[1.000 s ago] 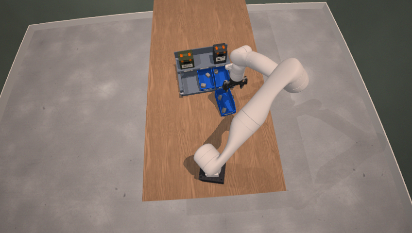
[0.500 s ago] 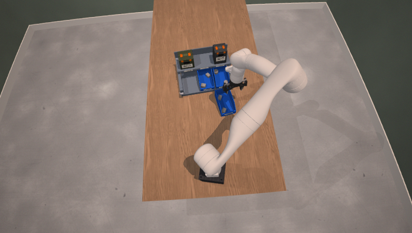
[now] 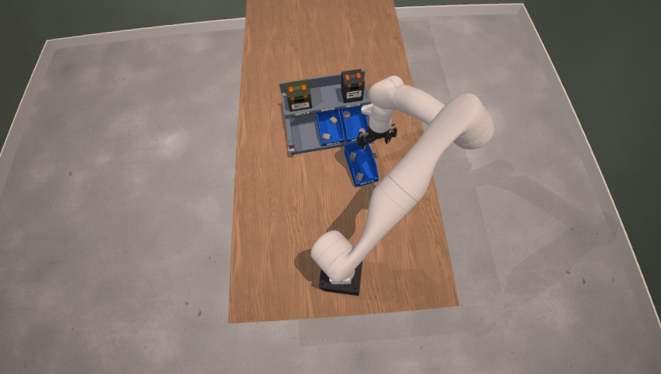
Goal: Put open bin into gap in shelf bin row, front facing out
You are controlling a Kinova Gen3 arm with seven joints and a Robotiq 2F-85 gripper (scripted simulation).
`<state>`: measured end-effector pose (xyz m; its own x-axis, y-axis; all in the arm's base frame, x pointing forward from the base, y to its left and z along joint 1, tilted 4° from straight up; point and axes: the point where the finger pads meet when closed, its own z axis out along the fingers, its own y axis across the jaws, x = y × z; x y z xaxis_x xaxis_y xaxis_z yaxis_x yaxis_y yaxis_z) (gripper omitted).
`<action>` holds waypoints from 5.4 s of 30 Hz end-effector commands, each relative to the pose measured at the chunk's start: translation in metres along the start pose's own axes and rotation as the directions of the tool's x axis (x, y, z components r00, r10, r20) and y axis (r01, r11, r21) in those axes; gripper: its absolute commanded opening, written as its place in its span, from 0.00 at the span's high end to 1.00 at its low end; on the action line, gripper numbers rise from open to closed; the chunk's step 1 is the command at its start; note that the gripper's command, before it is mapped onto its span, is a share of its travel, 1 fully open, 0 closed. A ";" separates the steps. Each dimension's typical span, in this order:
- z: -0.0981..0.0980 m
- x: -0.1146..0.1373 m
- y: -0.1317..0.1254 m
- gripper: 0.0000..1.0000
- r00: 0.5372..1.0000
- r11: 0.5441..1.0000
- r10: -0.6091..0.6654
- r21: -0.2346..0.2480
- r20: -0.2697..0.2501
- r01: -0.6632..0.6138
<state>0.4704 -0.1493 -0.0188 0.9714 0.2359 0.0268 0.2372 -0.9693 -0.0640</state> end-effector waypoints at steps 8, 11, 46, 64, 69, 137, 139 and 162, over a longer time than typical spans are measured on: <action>-0.006 0.001 0.000 0.00 1.000 1.000 0.000 -0.001 -0.002 0.000; -0.006 0.001 0.000 0.00 1.000 1.000 0.000 -0.001 -0.002 0.000; -0.010 0.001 0.000 0.00 1.000 1.000 0.000 -0.001 -0.001 0.000; -0.010 0.001 0.000 0.65 1.000 1.000 0.000 -0.001 -0.001 0.000; -0.010 0.001 0.000 0.65 1.000 1.000 0.000 -0.001 -0.001 0.000; 0.062 0.001 0.000 0.65 1.000 1.000 0.000 -0.001 -0.002 0.000; 0.060 0.001 0.000 0.65 1.000 1.000 0.000 -0.001 -0.002 0.000; 0.057 0.001 0.000 0.65 1.000 1.000 0.000 -0.001 -0.002 0.000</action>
<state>0.4711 -0.1454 -0.0761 0.9714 0.2360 0.0269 0.2373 -0.9693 -0.0641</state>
